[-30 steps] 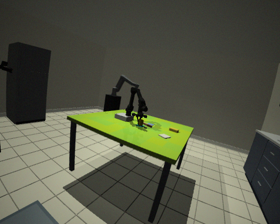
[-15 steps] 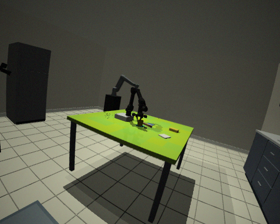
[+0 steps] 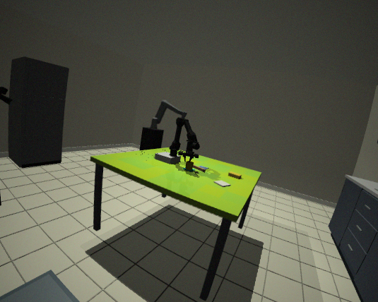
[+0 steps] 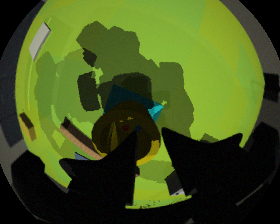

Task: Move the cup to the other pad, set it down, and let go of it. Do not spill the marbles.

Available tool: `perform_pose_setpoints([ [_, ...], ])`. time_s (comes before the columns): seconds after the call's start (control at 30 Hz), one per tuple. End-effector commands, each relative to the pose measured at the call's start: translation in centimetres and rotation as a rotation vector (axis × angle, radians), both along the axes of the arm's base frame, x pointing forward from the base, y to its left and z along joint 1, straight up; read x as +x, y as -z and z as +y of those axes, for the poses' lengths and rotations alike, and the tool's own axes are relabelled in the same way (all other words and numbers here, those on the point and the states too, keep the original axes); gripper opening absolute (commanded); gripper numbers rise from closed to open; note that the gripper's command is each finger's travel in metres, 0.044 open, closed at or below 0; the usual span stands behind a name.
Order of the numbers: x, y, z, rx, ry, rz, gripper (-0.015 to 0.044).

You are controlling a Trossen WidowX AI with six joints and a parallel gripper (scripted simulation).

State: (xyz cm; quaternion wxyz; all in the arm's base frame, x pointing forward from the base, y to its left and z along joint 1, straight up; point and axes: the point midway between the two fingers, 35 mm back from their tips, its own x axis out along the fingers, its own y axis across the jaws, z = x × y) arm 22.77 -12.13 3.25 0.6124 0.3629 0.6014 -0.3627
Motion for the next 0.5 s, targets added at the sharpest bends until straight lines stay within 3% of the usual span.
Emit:
perform_pose_setpoints([
  [0.0,0.1,-0.7,0.0,-0.003,-0.001,-0.002,0.0147],
  [0.47,0.1,-2.7,0.0,-0.004,-0.002,-0.001,0.0147],
])
